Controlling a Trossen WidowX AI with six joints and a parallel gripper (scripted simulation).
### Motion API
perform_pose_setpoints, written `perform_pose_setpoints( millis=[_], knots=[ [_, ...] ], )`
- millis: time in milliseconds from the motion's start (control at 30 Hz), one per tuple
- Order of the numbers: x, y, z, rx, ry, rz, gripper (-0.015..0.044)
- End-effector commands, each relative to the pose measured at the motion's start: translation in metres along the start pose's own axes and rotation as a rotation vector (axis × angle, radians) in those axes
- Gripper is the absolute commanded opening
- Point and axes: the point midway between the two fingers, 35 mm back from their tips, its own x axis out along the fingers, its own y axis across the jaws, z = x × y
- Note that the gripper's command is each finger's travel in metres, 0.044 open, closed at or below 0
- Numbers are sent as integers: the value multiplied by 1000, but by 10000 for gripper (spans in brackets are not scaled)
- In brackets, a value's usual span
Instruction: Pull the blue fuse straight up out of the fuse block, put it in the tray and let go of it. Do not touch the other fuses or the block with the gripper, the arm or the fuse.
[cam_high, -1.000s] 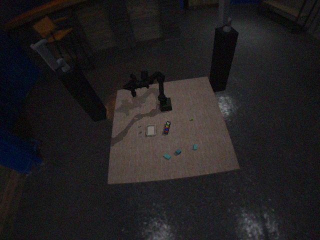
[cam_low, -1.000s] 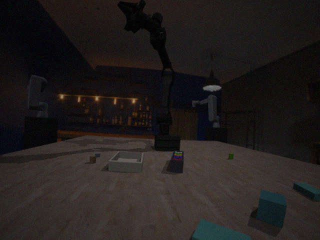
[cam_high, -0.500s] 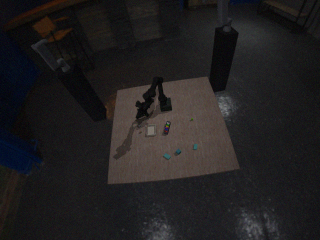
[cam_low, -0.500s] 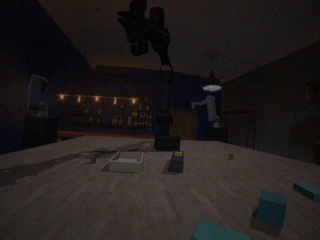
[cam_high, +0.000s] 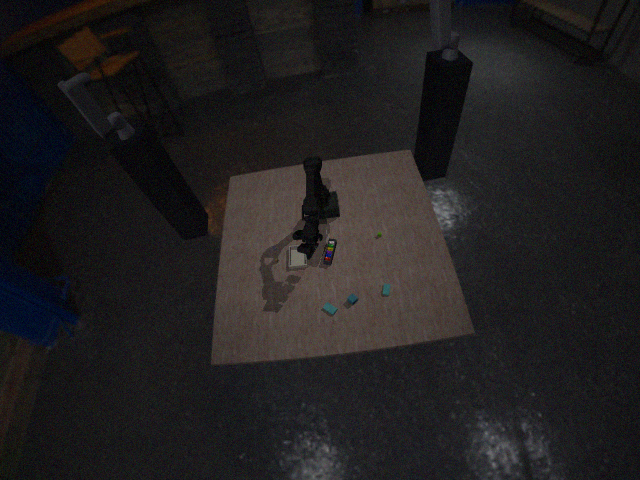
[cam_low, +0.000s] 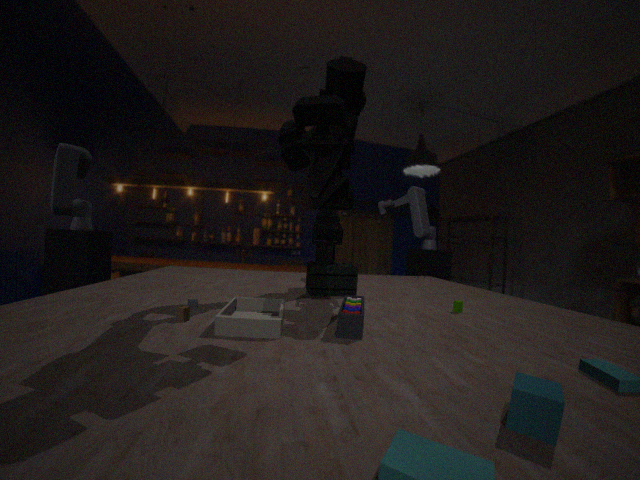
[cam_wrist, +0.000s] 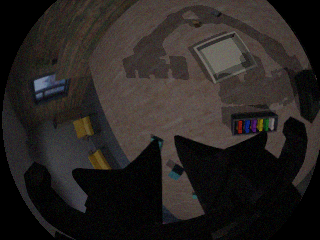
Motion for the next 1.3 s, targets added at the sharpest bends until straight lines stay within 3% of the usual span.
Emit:
perform_pose_setpoints(
  millis=[0, 233, 1267],
  knots=[
    [24, -64, -23, -31, 42, -231, 74],
    [34, -157, -44, -67, 63, -583, 74],
    [54, -169, -44, -68, 62, -592, 74]
  ],
)
